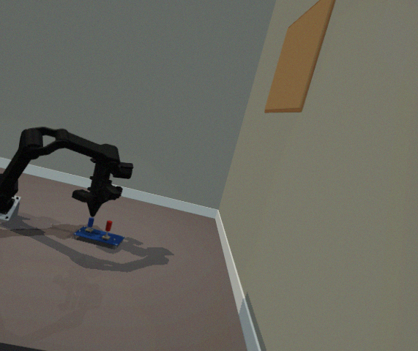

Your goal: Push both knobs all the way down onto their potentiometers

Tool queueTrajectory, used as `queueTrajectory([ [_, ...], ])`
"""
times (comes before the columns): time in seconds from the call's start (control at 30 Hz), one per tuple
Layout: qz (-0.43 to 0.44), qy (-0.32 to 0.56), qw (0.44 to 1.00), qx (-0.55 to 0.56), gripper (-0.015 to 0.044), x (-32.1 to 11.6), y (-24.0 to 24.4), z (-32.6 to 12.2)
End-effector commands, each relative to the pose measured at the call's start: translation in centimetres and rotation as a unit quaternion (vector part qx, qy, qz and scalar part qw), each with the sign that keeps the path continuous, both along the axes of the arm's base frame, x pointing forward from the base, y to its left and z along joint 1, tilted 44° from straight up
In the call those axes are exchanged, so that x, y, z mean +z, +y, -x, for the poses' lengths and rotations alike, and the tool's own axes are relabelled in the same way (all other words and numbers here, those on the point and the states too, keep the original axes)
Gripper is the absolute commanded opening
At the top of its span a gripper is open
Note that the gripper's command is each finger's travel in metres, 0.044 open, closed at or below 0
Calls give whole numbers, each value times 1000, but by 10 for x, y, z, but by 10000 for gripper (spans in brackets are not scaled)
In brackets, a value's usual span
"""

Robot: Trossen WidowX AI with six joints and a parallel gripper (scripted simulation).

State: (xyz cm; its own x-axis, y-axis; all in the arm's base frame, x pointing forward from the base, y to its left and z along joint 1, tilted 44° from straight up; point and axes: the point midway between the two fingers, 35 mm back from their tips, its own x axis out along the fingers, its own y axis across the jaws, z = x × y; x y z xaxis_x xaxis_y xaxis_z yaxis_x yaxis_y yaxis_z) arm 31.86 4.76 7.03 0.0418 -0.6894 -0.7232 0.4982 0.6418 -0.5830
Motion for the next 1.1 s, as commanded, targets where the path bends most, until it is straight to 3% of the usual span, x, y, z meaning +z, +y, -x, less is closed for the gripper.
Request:
queueTrajectory([
  [0.0,2,3,1000,2,0,-1,-1,1],
  [1.07,2,3,1000,2,0,-4,-4,1],
])
